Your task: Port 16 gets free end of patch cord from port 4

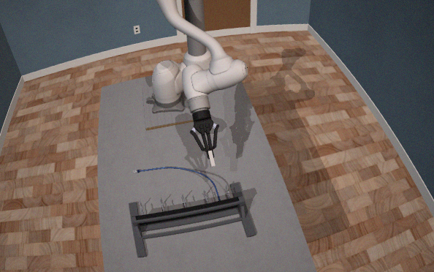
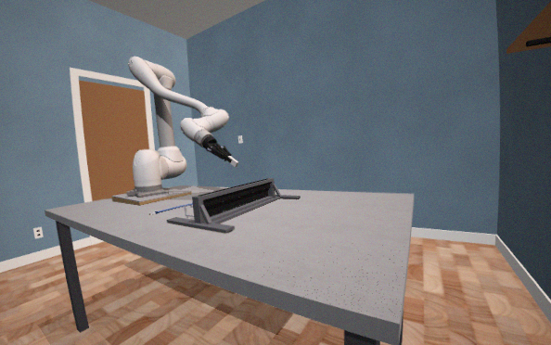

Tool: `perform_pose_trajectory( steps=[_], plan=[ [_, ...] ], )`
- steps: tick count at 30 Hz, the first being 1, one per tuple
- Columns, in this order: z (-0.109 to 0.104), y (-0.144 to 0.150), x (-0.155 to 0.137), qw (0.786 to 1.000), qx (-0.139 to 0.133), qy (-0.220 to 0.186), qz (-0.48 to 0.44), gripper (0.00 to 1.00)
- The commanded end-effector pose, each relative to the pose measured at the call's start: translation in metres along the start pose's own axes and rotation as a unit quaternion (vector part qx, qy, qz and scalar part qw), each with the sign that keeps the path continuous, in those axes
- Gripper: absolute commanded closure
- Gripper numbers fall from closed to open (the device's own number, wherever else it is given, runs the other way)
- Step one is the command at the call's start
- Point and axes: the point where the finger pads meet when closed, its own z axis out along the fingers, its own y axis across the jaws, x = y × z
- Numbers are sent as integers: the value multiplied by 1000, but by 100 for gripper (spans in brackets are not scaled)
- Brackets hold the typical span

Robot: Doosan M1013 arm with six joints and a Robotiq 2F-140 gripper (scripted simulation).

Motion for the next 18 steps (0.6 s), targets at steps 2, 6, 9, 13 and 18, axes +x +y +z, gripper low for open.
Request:
perform_pose_trajectory(
  steps=[2, 6, 9, 13, 18],
  plan=[
    [-12, 0, 1, 1000, -7, -3, -1, 100],
    [-15, 0, 1, 1000, -6, -3, -1, 100],
    [-15, 0, 1, 1000, -6, -3, -1, 100],
    [-15, 4, 1, 1000, -6, -3, -1, 100],
    [-15, 15, 1, 1000, -6, -3, -1, 100]
  ],
)
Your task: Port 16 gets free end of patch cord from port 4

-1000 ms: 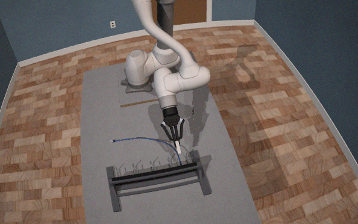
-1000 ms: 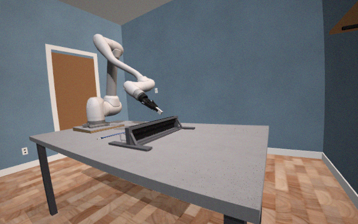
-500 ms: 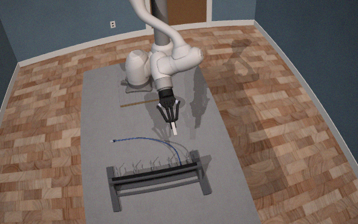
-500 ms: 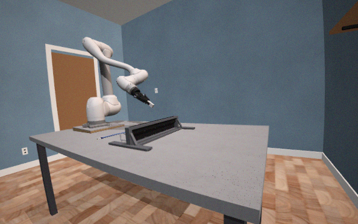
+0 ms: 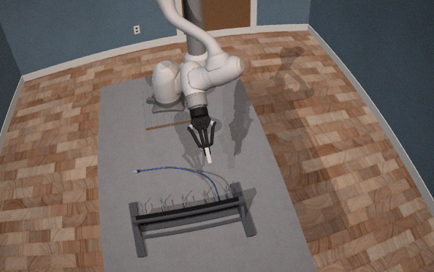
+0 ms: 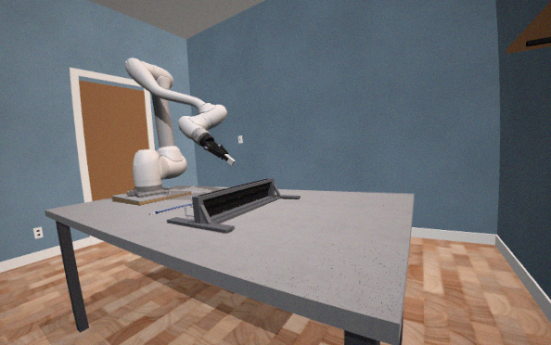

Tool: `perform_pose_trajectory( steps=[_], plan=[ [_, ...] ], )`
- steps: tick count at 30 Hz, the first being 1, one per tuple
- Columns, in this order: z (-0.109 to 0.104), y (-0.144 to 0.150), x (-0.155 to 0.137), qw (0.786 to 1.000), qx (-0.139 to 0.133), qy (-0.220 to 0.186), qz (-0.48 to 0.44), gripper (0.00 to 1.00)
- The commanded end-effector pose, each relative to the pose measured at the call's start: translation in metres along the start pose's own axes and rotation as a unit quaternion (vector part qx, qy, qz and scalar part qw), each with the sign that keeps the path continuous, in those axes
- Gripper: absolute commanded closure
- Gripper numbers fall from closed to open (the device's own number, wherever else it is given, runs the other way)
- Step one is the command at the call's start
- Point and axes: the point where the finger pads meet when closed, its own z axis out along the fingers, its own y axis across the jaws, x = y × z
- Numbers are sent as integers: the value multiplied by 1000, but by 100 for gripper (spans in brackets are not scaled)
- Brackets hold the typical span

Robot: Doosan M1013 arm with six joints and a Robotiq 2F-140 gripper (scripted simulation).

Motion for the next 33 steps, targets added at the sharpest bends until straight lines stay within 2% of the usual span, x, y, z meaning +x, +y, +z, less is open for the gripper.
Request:
perform_pose_trajectory(
  steps=[1, 16, 33],
  plan=[
    [0, 4, 0, 1000, 1, 1, 0, 100],
    [0, 64, 0, 1000, 1, 1, 0, 100],
    [0, 89, 0, 1000, 1, 1, 0, 100]
  ],
)
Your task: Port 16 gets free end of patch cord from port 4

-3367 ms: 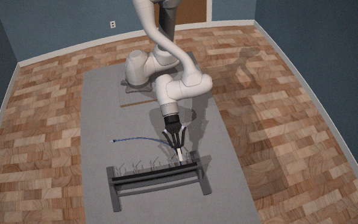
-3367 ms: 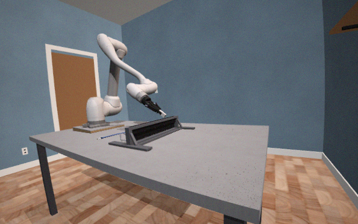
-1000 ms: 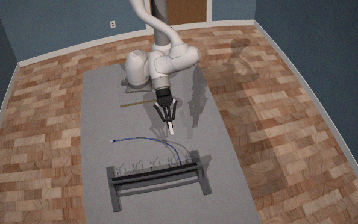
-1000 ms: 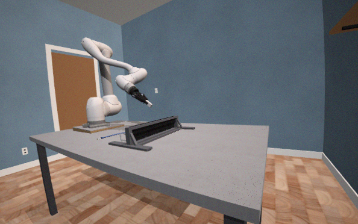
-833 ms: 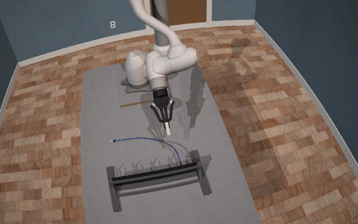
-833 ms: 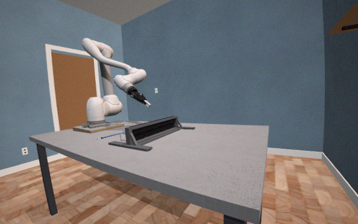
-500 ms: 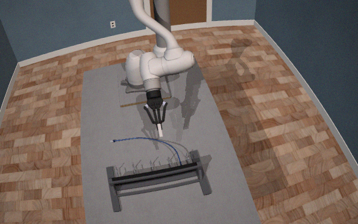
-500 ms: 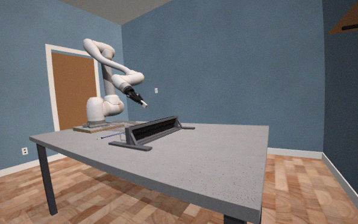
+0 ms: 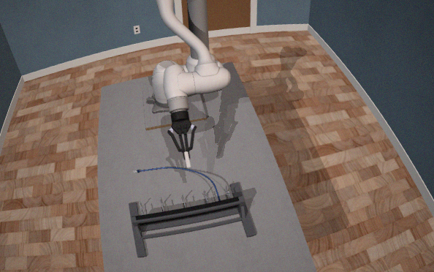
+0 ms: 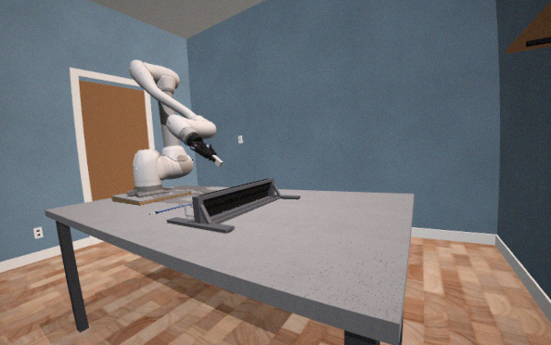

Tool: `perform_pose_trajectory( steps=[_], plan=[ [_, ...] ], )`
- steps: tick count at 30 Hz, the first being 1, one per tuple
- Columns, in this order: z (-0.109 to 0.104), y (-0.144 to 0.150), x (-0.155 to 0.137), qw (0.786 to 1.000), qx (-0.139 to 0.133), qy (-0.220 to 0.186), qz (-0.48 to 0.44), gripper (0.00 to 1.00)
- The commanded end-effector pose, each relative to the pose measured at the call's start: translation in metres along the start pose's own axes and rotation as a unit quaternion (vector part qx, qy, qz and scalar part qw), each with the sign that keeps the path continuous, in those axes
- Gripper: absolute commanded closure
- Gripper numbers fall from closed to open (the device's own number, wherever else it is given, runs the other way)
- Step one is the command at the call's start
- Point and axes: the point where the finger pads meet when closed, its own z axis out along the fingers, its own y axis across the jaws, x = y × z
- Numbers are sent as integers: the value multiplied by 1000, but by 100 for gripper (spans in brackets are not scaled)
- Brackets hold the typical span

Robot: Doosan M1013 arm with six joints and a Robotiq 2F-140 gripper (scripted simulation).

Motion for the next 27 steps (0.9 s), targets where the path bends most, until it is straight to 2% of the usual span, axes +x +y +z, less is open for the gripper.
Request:
perform_pose_trajectory(
  steps=[1, 7, 11, 17, 19, 27],
  plan=[
    [0, 2, 0, 1000, 17, 2, 1, 100],
    [3, 2, 0, 1000, 17, 2, 1, 100],
    [16, 1, 0, 1000, 17, 2, 1, 100],
    [58, 0, 0, 1000, 17, 2, 1, 100],
    [58, 0, 0, 1000, 17, 2, 1, 100],
    [121, -2, 1, 1000, 17, 2, 1, 100]
  ],
)
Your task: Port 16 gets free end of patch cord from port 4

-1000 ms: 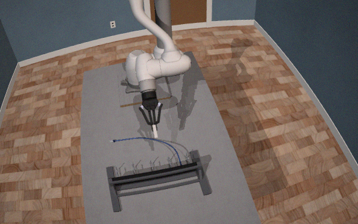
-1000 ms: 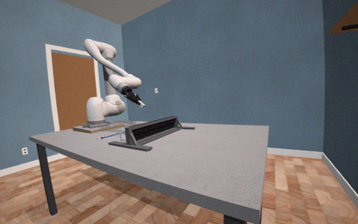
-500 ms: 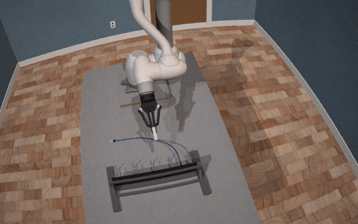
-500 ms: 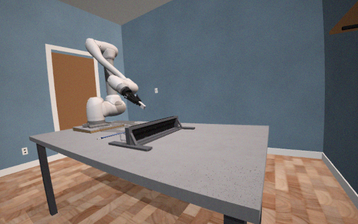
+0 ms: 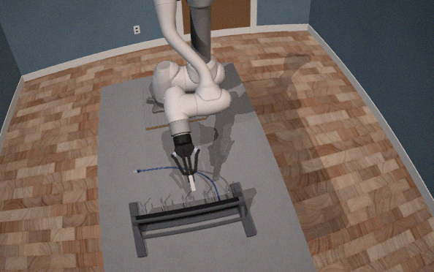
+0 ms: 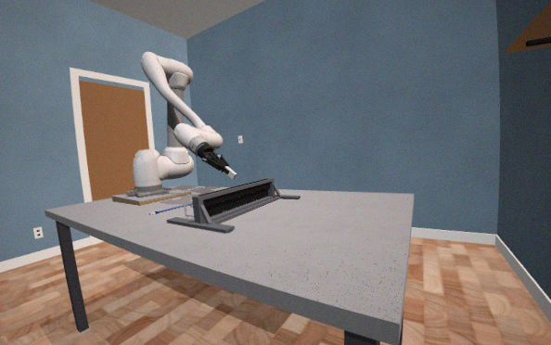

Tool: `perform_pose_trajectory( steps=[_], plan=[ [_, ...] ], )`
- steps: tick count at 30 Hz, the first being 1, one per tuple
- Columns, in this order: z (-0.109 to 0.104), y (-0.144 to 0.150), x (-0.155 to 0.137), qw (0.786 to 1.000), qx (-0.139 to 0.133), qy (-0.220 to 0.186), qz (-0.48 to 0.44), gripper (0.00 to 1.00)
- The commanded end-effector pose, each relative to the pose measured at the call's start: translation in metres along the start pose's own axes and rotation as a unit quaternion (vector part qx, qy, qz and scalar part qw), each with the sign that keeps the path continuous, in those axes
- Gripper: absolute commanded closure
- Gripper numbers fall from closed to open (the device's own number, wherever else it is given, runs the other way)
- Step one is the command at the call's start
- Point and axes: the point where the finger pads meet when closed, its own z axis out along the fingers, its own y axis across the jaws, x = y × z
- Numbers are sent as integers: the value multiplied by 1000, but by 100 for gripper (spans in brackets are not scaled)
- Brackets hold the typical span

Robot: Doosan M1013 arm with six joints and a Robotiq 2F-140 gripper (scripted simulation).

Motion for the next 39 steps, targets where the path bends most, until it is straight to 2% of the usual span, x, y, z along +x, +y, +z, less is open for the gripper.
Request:
perform_pose_trajectory(
  steps=[1, 7, 39],
  plan=[
    [28, 0, 1, 1000, -1, 1, 0, 100],
    [41, 0, 1, 1000, -1, 1, 0, 100],
    [41, 0, 1, 1000, -1, 1, 0, 100]
  ],
)
